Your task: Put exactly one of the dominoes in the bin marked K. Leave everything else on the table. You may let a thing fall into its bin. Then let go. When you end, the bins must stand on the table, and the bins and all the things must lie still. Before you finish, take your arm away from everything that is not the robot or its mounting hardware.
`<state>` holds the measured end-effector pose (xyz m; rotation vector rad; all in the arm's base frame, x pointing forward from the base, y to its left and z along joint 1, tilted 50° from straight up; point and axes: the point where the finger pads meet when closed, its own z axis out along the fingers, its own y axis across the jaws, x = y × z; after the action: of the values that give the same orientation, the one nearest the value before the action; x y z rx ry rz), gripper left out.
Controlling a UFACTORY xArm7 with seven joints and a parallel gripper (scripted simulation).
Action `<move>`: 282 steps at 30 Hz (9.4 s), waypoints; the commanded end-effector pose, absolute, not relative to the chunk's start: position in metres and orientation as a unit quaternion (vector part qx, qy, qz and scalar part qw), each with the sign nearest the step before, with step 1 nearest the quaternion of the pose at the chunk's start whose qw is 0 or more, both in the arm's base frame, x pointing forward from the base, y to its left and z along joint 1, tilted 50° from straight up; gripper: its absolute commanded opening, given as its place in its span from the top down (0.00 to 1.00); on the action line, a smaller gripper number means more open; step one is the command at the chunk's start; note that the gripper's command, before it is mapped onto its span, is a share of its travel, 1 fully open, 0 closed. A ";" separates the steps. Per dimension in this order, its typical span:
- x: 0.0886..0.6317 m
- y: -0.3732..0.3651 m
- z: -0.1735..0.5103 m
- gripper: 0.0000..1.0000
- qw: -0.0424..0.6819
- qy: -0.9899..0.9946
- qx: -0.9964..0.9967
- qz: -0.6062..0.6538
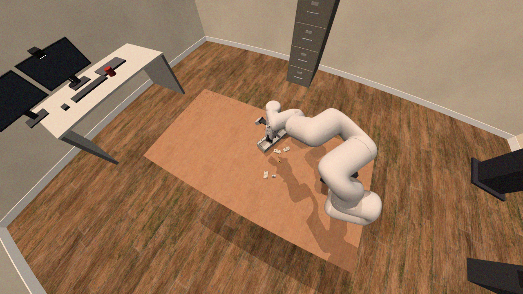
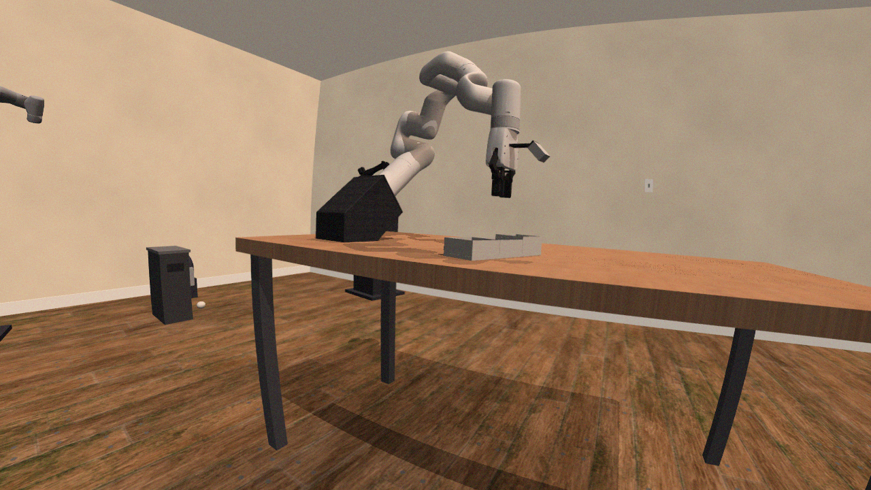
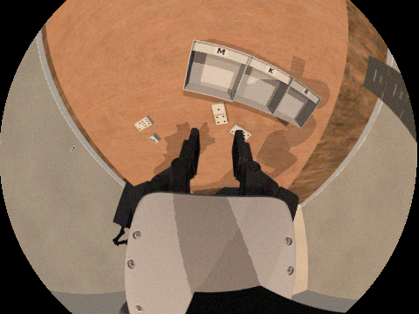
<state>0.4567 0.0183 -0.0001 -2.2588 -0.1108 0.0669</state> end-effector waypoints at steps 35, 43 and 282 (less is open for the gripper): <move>0.406 0.063 -0.051 0.59 0.421 -0.146 -0.894 -0.041; 0.406 0.063 -0.050 0.59 0.421 -0.146 -0.894 -0.041; 0.480 0.064 -0.135 1.00 0.340 -0.586 -0.691 -0.252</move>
<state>0.4783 0.0660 -0.1352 -1.7948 -1.5245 -0.6542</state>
